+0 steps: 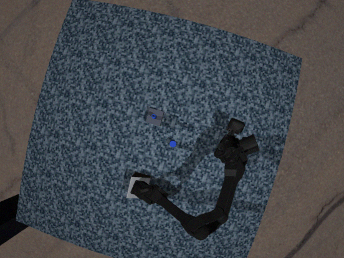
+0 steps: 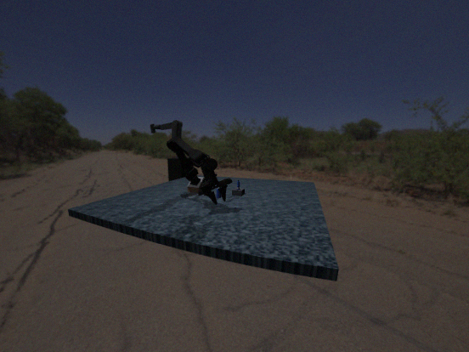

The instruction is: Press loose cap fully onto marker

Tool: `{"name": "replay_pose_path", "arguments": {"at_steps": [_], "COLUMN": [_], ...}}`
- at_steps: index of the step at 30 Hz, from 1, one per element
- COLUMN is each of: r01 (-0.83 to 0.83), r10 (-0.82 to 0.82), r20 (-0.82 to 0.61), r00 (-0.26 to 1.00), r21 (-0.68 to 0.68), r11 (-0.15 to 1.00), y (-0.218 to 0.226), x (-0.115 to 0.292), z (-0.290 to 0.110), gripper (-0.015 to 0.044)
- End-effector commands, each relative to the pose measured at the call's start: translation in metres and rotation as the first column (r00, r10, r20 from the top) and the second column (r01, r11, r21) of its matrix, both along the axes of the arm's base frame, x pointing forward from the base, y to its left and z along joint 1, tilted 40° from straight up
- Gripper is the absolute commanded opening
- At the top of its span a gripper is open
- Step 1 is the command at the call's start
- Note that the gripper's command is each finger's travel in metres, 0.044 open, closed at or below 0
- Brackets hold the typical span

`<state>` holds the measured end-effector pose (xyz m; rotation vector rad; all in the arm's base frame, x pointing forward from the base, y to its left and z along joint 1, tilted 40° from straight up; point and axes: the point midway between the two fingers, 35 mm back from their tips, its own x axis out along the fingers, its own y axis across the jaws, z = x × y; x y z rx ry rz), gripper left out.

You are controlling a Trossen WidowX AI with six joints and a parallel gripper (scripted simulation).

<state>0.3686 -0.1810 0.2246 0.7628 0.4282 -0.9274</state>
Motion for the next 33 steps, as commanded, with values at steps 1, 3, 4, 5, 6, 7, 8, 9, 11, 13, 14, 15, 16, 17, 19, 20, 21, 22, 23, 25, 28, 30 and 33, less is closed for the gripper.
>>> {"name": "replay_pose_path", "arguments": {"at_steps": [1,3,4,5,6,7,8,9,11,13,14,15,16,17,19,20,21,22,23,25,28,30,33], "r01": [-0.224,-0.334,-0.391,-0.449,-0.508,-0.567,-0.625,-0.679,-0.773,-0.840,-0.864,-0.881,-0.890,-0.894,-0.895,-0.895,-0.895,-0.895,-0.895,-0.895,-0.895,-0.895,-0.895], "r10": [0.205,0.291,0.330,0.366,0.397,0.423,0.441,0.451,0.440,0.391,0.354,0.311,0.275,0.251,0.243,0.243,0.243,0.243,0.243,0.243,0.243,0.243,0.243], "r20": [-0.308,-0.434,-0.496,-0.558,-0.618,-0.677,-0.733,-0.783,-0.866,-0.919,-0.935,-0.943,-0.946,-0.946,-0.945,-0.945,-0.945,-0.945,-0.945,-0.945,-0.945,-0.945,-0.945], "r00": [0.929,0.853,0.803,0.745,0.678,0.603,0.518,0.428,0.239,0.054,-0.033,-0.115,-0.172,-0.206,-0.217,-0.217,-0.217,-0.217,-0.217,-0.217,-0.217,-0.217,-0.217], "r21": [-0.026,-0.025,-0.021,-0.014,-0.004,0.010,0.028,0.050,0.105,0.170,0.205,0.241,0.269,0.286,0.292,0.292,0.292,0.292,0.292,0.292,0.292,0.292,0.292], "r11": [0.974,0.942,0.920,0.893,0.861,0.824,0.780,0.732,0.626,0.515,0.460,0.407,0.369,0.346,0.338,0.338,0.338,0.338,0.338,0.338,0.338,0.338,0.338], "y": [0.060,0.086,0.099,0.111,0.123,0.135,0.146,0.157,0.174,0.188,0.193,0.197,0.200,0.202,0.202,0.202,0.202,0.202,0.202,0.202,0.202,0.202,0.201], "x": [-0.010,-0.019,-0.026,-0.033,-0.041,-0.050,-0.060,-0.070,-0.091,-0.111,-0.119,-0.128,-0.133,-0.137,-0.138,-0.138,-0.138,-0.138,-0.137,-0.137,-0.137,-0.137,-0.137], "z": [-0.044,-0.058,-0.064,-0.070,-0.076,-0.081,-0.085,-0.089,-0.095,-0.097,-0.097,-0.097,-0.096,-0.095,-0.095,-0.095,-0.095,-0.095,-0.095,-0.095,-0.095,-0.095,-0.097], "gripper": [0.0248,0.0248,0.0248,0.0248,0.0248,0.0248,0.0248,0.0248,0.0248,0.0248,0.0248,0.0248,0.0248,0.0248,0.0248,0.0248,0.0248,0.0248,0.0248,0.0248,0.0248,0.0248,0.0248]}}
